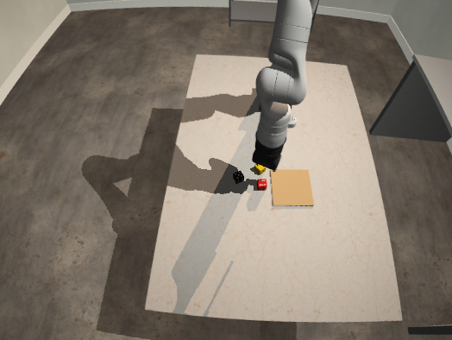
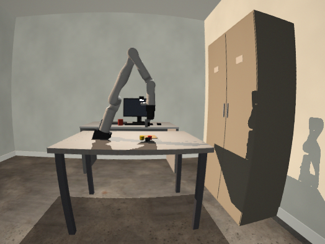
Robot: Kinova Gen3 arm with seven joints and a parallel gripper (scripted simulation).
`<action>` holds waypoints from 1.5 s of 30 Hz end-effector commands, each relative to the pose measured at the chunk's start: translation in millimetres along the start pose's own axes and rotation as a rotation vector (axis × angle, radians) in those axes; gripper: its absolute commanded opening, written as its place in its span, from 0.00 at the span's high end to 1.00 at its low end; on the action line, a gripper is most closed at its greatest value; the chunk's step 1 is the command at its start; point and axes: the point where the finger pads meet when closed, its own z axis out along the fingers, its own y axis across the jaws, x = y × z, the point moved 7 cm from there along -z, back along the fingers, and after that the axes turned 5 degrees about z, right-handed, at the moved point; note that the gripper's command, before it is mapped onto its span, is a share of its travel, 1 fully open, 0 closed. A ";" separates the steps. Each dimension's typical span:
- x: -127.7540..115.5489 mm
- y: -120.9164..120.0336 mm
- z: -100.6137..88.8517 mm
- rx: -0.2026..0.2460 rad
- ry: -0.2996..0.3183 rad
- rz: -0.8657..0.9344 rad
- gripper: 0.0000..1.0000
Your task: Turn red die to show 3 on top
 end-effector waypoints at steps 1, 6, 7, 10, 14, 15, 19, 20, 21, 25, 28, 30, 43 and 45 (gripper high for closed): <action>-0.6 0.0 1.4 0.001 0.001 0.065 0.00; -2.5 1.6 4.1 0.001 0.001 0.244 0.00; -3.0 1.9 4.6 0.001 0.000 0.278 0.00; -4.5 2.7 6.1 0.002 0.000 0.377 0.00; -6.7 3.6 8.0 0.002 -0.001 0.501 0.00; -6.7 3.6 8.0 0.002 -0.001 0.501 0.00; -8.4 4.1 9.2 0.002 -0.001 0.586 0.00; -8.9 4.2 9.6 0.002 -0.001 0.612 0.00; -9.5 4.3 10.0 0.002 -0.002 0.638 0.00; -11.7 4.7 11.5 0.003 -0.002 0.734 0.00; -13.2 4.8 12.4 0.003 -0.003 0.797 0.00; -14.2 4.8 13.0 0.003 -0.003 0.835 0.00; -18.2 4.7 15.2 0.003 -0.004 0.984 0.00; -18.7 4.7 15.4 0.003 -0.004 1.000 0.00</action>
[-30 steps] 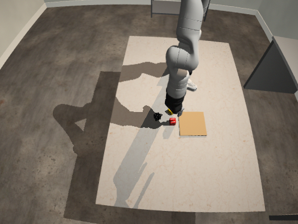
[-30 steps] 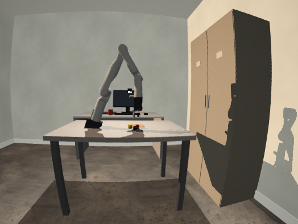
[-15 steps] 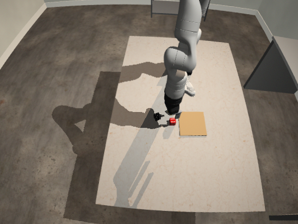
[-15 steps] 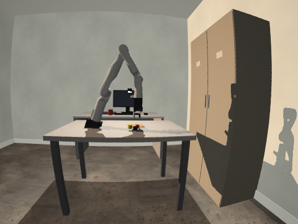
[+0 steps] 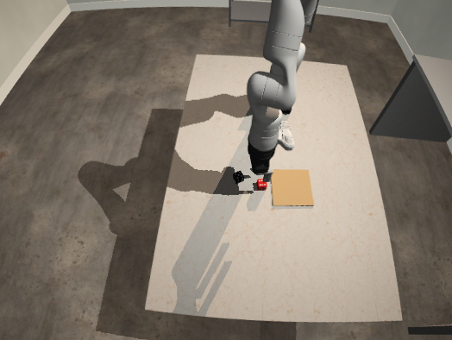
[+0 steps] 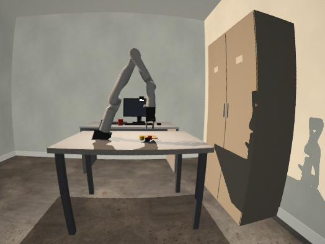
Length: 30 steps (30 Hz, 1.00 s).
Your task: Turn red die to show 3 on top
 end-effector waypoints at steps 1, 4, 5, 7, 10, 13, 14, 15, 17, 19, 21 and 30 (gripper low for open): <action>-0.3 0.5 0.2 0.000 0.000 0.015 0.00; -0.6 0.7 0.4 0.000 0.000 0.028 0.00; -0.6 0.7 0.4 0.000 0.000 0.028 0.00; -0.7 0.9 0.6 0.000 0.000 0.037 0.00; -0.9 1.2 0.7 0.000 0.000 0.048 0.00; -1.0 1.3 0.8 0.000 -0.001 0.054 0.00; -1.1 1.3 0.8 0.000 -0.001 0.055 0.00; -1.1 1.3 0.8 0.000 -0.001 0.056 0.00; -1.1 1.4 0.8 0.000 -0.001 0.057 0.00; -1.1 1.4 0.9 0.000 -0.001 0.057 0.00; -1.1 1.4 0.9 0.000 -0.001 0.057 0.00; -1.1 1.4 0.9 0.000 -0.001 0.057 0.13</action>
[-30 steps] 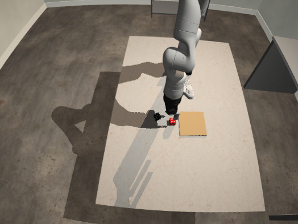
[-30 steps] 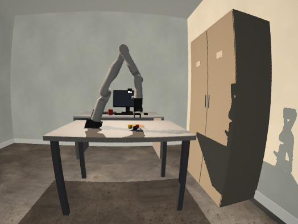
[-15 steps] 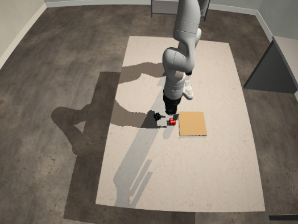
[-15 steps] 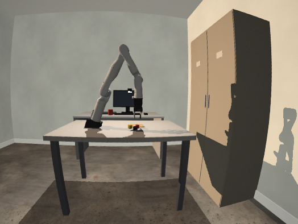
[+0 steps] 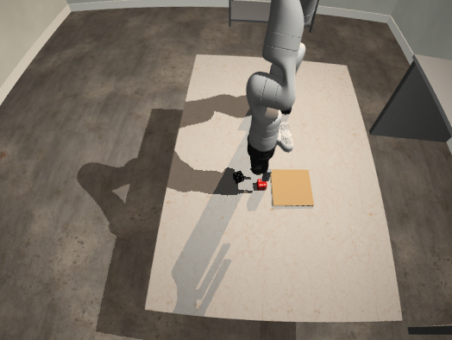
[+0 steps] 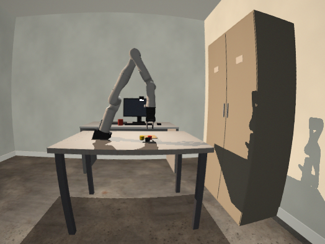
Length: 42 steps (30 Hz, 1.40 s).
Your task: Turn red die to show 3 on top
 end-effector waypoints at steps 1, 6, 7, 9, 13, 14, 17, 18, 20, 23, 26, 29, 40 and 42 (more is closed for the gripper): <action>-0.1 0.3 -0.4 -0.001 0.000 0.000 0.13; -0.1 0.3 -0.4 -0.001 0.000 0.000 0.13; -0.1 0.3 -0.4 -0.001 0.000 0.000 0.13; -0.1 0.3 -0.4 -0.001 0.000 0.000 0.13; -0.1 0.3 -0.4 -0.001 0.000 0.000 0.13; -0.1 0.3 -0.4 -0.001 0.000 0.000 0.13; -0.1 0.3 -0.4 -0.001 0.000 0.000 0.13; -0.1 0.3 -0.4 -0.001 0.000 0.000 0.13; -0.1 0.3 -0.4 -0.001 0.000 0.000 0.13; -0.1 0.3 -0.4 -0.001 0.000 0.000 0.13; -0.1 0.3 -0.4 -0.001 0.000 0.000 0.13; -0.1 0.3 -0.3 -0.001 0.000 0.000 0.13; 0.0 0.4 4.1 -0.001 -0.001 0.000 0.13; 0.0 0.4 5.0 -0.001 -0.001 0.000 0.13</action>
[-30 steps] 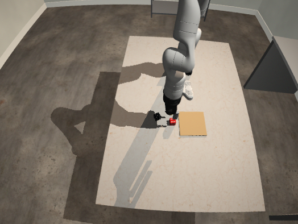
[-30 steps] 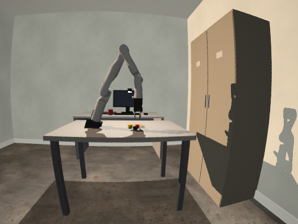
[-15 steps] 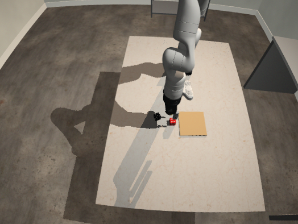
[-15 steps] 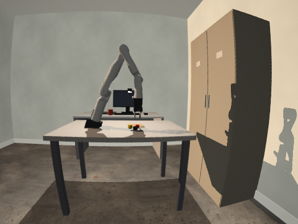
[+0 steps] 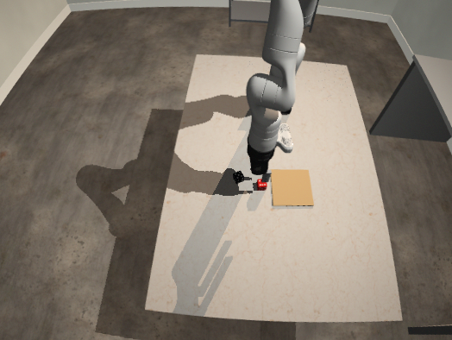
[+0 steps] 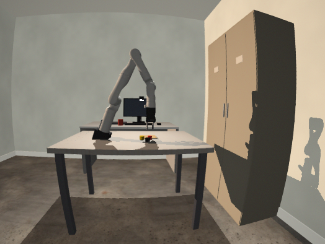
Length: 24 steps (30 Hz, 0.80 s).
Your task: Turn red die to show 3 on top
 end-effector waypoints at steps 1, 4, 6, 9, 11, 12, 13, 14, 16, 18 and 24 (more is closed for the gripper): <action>0.3 -0.5 1.1 0.003 0.001 0.000 0.13; 0.4 -0.5 4.2 0.003 0.001 0.000 0.13; 0.4 -0.5 6.6 0.003 0.001 0.000 0.13; 0.5 -0.5 10.7 0.003 0.001 0.000 0.13; 0.5 -0.5 13.6 0.003 0.001 0.000 0.13; 0.6 -0.5 15.2 0.003 0.001 0.000 0.13; 0.6 -0.5 16.7 0.003 0.001 0.000 0.13; 0.6 -0.5 18.3 0.003 0.001 0.000 0.13; 0.7 -0.5 21.5 0.003 0.001 0.000 0.13; 0.7 -0.5 21.5 0.003 0.001 0.000 0.13; 0.8 -0.4 31.0 0.003 0.001 0.000 0.13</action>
